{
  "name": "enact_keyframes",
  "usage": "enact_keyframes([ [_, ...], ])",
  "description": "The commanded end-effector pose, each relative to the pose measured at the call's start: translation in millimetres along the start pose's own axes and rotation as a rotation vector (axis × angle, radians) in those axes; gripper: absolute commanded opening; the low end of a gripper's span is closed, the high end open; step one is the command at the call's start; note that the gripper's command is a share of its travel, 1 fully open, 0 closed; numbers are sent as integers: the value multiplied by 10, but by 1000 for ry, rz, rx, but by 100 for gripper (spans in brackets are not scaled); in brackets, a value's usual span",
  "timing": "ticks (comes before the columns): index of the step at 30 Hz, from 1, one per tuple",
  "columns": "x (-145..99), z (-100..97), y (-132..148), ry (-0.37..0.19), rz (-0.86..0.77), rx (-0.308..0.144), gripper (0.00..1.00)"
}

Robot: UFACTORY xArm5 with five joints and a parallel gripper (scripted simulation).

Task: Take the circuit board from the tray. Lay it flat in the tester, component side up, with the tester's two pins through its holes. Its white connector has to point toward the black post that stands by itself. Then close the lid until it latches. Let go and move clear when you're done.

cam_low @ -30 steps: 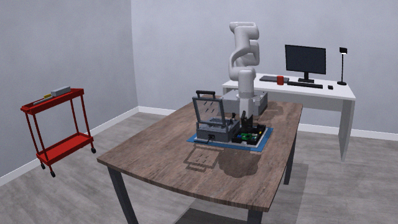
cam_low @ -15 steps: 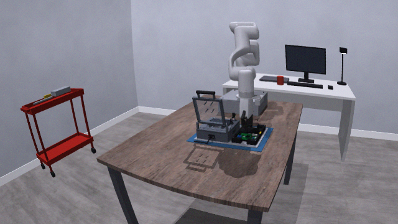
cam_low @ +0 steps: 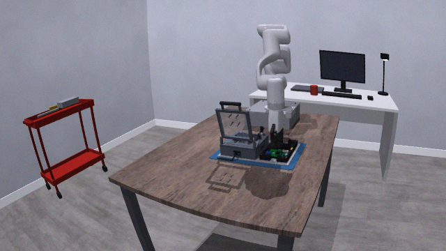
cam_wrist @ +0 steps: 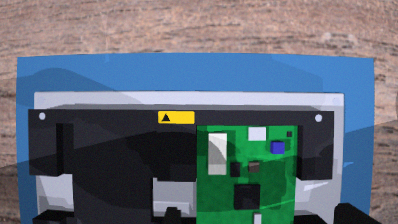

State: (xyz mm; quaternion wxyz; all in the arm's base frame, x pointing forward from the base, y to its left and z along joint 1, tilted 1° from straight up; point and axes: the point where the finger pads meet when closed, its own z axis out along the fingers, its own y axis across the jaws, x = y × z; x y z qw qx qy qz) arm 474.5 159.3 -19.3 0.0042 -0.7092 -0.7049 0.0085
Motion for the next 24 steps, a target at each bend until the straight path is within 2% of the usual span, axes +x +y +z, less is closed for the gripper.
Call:
enact_keyframes([
  [1, 5, -15, 14, 1, 0, -4, 100],
  [15, 5, -7, 15, 1, 0, -4, 100],
  [24, 6, 71, 18, 1, 0, -4, 100],
])
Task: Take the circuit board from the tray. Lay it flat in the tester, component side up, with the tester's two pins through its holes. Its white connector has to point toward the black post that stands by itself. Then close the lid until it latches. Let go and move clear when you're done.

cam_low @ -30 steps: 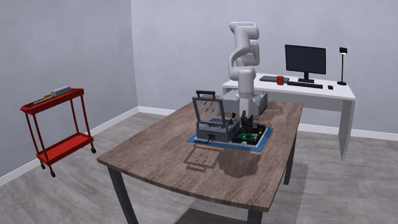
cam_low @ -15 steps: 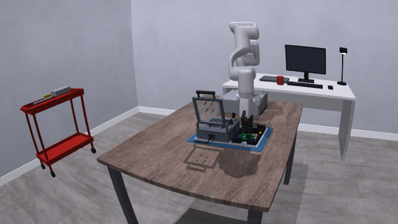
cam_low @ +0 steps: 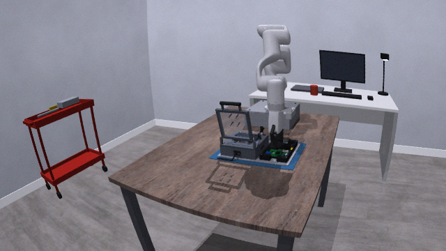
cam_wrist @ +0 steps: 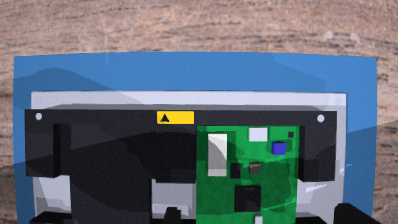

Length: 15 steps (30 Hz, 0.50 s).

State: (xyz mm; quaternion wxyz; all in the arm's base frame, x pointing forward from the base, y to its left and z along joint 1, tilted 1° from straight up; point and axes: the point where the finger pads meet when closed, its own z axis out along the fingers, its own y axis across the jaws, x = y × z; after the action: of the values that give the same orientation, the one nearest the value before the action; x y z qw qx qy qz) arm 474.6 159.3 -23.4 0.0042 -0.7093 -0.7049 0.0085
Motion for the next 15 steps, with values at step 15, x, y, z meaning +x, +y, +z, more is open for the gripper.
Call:
enact_keyframes([
  [15, 7, 234, 23, 1, 0, -4, 100],
])
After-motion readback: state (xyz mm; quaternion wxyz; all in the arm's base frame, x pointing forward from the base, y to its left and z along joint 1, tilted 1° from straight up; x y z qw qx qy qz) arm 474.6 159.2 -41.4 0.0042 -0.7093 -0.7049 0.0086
